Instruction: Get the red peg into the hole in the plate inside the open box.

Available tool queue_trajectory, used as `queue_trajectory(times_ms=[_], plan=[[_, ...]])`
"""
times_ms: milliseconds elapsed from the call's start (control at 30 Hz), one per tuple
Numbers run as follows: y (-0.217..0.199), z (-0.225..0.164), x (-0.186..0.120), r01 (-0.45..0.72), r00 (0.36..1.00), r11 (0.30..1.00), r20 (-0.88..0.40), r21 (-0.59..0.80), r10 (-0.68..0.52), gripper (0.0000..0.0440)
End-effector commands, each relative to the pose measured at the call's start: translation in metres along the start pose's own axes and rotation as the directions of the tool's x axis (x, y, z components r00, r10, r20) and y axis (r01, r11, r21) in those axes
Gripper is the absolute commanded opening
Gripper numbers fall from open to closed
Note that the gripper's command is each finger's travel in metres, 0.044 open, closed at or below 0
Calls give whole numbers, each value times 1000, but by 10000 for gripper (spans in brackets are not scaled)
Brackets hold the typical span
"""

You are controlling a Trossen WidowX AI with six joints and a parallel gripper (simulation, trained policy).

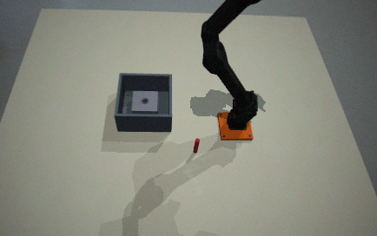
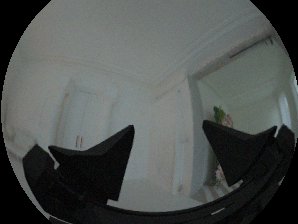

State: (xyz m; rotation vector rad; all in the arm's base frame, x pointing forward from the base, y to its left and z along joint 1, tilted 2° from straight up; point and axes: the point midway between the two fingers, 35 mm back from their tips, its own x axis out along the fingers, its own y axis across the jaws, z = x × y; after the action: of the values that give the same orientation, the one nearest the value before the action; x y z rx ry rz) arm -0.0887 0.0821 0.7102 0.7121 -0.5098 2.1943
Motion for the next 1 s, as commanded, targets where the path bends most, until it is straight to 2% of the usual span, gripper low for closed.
queue_trajectory(times_ms=[0,67,333,567,733,967], plan=[[-4,0,-2,15,1000,1000,-3,-3,-15,420],[-10,-2,-5,43,999,999,-15,-7,-43,440],[-27,-24,-17,157,982,987,-104,-22,-159,440],[-38,-58,-28,262,939,963,-212,-67,-270,440],[-42,-114,-25,321,867,940,-363,-119,-342,440],[-66,-187,-42,445,706,880,-540,-167,-459,440]])
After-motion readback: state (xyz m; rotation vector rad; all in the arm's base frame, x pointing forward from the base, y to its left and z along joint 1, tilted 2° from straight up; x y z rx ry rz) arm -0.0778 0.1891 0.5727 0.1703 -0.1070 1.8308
